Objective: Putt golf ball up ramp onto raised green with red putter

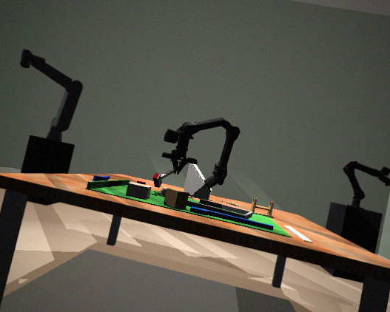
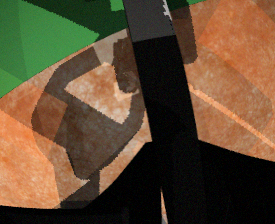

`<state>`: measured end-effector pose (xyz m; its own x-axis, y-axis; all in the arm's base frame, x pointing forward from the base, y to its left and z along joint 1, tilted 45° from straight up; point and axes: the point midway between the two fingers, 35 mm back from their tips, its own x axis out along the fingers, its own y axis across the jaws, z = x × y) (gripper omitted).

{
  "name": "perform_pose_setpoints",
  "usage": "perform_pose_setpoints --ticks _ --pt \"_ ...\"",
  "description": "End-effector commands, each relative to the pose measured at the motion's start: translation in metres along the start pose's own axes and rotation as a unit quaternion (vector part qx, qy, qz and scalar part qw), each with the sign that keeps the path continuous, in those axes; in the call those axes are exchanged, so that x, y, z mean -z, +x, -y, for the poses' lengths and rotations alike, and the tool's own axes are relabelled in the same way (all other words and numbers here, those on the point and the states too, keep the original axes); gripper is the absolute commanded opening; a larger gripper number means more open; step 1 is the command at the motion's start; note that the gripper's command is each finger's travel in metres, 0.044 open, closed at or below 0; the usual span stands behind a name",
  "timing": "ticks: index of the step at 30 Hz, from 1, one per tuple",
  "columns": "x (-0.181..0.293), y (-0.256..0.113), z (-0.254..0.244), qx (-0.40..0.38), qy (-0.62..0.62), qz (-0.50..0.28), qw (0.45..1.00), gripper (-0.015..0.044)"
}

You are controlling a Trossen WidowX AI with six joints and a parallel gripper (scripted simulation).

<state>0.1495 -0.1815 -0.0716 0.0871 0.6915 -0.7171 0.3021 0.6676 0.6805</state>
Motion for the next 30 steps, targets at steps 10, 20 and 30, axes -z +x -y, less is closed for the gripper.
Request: perform_pose_setpoints --ticks 10,20,30 --pt "-0.001 0.021 -0.001 -0.003 0.002 0.003 1.000 0.0000" --pt "0.000 0.028 -0.001 -0.001 0.000 -0.001 1.000 0.0000" --pt "-0.001 0.028 0.002 -0.001 0.000 0.000 1.000 0.0000"
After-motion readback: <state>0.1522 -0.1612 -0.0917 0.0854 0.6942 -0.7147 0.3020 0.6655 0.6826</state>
